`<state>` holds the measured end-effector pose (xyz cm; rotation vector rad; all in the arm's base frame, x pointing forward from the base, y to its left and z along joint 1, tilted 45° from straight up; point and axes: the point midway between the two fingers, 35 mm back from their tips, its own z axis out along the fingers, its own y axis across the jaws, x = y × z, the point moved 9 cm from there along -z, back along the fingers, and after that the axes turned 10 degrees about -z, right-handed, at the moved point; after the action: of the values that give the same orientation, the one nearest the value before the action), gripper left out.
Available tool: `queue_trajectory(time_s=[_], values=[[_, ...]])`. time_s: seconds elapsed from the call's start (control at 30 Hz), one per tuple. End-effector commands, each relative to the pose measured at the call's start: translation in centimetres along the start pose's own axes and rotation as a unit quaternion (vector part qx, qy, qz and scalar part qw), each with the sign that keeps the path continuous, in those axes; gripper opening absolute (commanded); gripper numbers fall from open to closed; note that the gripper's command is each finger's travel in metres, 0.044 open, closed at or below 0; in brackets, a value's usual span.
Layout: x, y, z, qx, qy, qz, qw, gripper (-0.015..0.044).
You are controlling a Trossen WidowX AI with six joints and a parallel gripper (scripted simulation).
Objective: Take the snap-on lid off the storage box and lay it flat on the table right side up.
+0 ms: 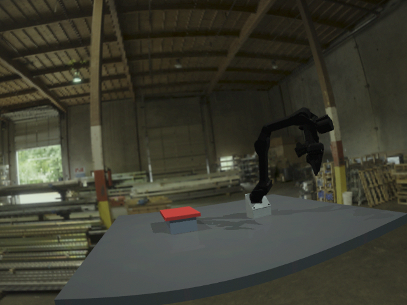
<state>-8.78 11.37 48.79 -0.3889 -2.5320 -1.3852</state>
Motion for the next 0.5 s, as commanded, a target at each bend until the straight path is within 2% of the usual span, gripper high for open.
queue_trajectory(time_s=[0.0,0.17,0.47], values=[[0.0,0.0,0.1,0.000,-0.002,0.000,1.000,0.0374],[-1.2,1.1,2.7,-0.005,-0.052,0.014,0.999,0.0243],[-4.7,3.3,7.3,-0.015,-0.124,0.051,0.991,0.0235]])
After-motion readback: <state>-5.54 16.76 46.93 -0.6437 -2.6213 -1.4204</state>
